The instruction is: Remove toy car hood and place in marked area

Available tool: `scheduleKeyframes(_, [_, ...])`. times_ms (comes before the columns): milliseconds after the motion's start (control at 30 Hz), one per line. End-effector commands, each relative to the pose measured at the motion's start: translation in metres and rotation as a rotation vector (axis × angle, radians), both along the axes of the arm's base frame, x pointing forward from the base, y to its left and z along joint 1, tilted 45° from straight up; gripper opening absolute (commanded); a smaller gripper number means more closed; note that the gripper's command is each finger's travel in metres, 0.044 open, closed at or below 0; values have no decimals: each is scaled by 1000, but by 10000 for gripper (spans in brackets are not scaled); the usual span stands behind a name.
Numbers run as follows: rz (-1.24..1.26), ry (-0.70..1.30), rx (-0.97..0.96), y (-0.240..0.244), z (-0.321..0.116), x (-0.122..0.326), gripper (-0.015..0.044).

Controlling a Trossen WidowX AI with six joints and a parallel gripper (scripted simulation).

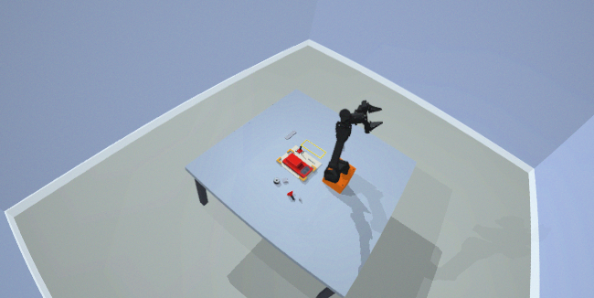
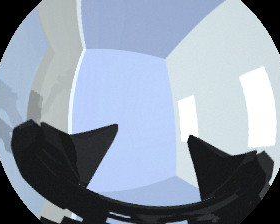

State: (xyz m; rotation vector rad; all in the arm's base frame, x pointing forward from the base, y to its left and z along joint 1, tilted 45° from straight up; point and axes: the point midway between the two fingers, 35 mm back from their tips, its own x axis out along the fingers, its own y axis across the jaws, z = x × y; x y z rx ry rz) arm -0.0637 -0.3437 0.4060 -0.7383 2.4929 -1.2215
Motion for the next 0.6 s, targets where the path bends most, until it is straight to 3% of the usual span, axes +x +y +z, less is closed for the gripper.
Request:
scheduleKeyframes(0, [9, -3, -1, -1, -1, 2, 440])
scheduleKeyframes(333, [471, -227, 26, -53, -64, 111, 440])
scheduleKeyframes(567, [766, -491, 144, -53, -124, 210, 440])
